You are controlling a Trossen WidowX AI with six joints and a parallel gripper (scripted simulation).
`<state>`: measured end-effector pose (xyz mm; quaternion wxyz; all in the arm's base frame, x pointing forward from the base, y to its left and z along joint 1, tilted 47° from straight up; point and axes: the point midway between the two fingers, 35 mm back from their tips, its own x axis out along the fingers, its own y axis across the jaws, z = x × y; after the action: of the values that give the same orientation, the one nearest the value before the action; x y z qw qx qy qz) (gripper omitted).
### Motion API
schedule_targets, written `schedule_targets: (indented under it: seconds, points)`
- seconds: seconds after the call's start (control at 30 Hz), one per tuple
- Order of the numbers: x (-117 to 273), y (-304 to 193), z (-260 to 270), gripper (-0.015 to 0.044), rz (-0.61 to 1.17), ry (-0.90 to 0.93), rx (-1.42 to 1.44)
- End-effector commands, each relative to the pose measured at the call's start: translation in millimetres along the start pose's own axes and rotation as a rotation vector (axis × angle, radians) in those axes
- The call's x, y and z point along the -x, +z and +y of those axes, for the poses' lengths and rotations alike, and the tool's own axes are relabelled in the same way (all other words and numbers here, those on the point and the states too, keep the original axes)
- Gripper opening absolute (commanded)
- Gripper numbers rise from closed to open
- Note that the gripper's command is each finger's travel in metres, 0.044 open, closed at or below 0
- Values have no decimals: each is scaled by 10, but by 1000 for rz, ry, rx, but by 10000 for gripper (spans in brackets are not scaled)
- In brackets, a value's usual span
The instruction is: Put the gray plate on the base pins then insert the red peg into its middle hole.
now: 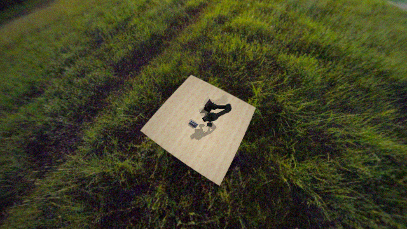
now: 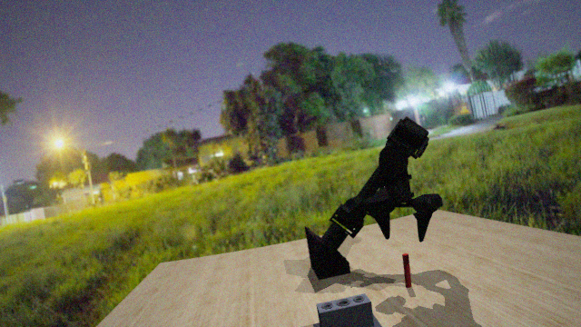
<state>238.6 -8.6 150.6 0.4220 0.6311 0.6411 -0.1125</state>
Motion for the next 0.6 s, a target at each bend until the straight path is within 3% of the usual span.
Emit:
schedule_targets:
  seconds: [0.0,0.57]
  points:
    - [-136,-4,-4,440,3,3,-3]
    - [-372,13,6,440,0,3,-3]
